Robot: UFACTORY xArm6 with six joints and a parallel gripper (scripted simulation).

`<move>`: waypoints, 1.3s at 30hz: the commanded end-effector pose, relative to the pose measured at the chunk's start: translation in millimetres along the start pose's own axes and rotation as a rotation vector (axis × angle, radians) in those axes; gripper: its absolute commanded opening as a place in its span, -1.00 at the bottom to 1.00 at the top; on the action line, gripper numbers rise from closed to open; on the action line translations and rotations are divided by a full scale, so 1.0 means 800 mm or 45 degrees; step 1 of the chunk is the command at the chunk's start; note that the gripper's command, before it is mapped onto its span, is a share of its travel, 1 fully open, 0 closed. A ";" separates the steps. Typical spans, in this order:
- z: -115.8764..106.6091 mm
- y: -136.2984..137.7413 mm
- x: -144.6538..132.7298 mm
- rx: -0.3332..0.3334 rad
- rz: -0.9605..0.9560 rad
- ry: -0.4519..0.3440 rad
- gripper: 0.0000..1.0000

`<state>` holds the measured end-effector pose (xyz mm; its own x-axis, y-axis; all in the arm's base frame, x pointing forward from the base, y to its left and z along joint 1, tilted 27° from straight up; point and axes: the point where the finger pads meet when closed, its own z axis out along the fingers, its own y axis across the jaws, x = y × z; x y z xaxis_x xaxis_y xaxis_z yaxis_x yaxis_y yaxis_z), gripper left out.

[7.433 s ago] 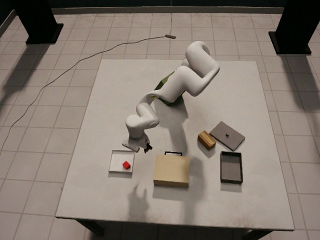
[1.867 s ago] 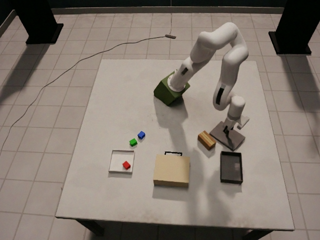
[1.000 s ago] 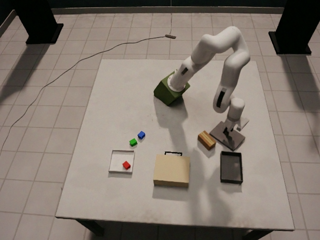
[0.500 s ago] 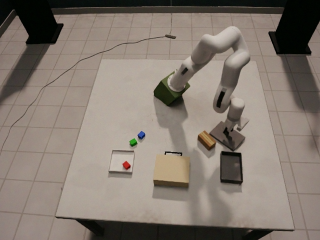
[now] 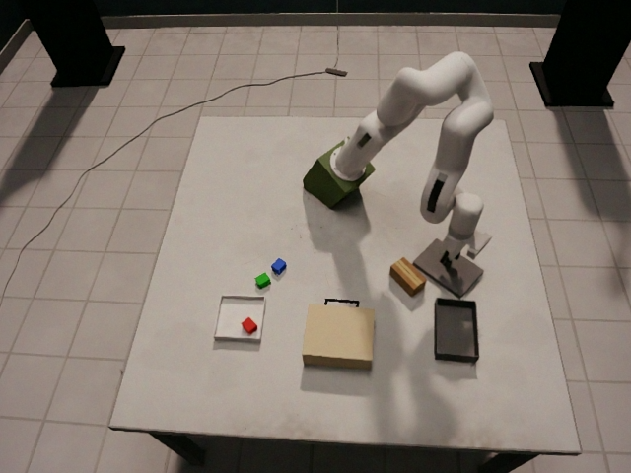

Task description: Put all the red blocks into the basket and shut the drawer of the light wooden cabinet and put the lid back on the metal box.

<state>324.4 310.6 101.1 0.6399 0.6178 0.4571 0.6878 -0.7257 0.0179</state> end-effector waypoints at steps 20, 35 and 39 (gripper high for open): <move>0.016 0.000 0.002 0.000 0.000 0.004 -0.13; 0.027 0.000 0.002 0.000 0.000 0.004 -0.13; 0.029 0.000 0.002 0.000 0.000 0.004 -0.13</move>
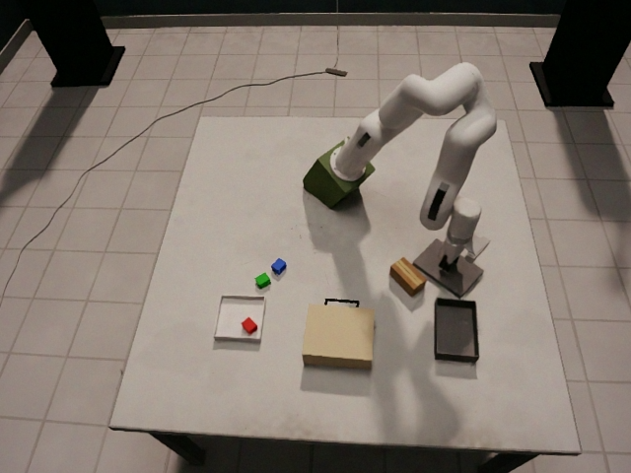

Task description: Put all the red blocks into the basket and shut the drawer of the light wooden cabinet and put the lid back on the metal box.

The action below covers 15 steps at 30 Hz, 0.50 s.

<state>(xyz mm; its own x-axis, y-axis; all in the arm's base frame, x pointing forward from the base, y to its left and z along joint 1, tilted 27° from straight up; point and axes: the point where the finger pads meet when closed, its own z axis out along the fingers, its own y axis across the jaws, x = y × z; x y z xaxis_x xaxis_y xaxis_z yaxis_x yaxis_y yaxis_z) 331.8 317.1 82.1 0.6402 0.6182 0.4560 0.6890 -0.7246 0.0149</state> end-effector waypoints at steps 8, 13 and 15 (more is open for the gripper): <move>0.004 0.000 0.002 -0.004 0.000 0.005 -0.13; 0.005 0.000 0.002 -0.004 0.000 0.005 -0.13; 0.005 0.000 0.002 -0.004 0.000 0.005 -0.13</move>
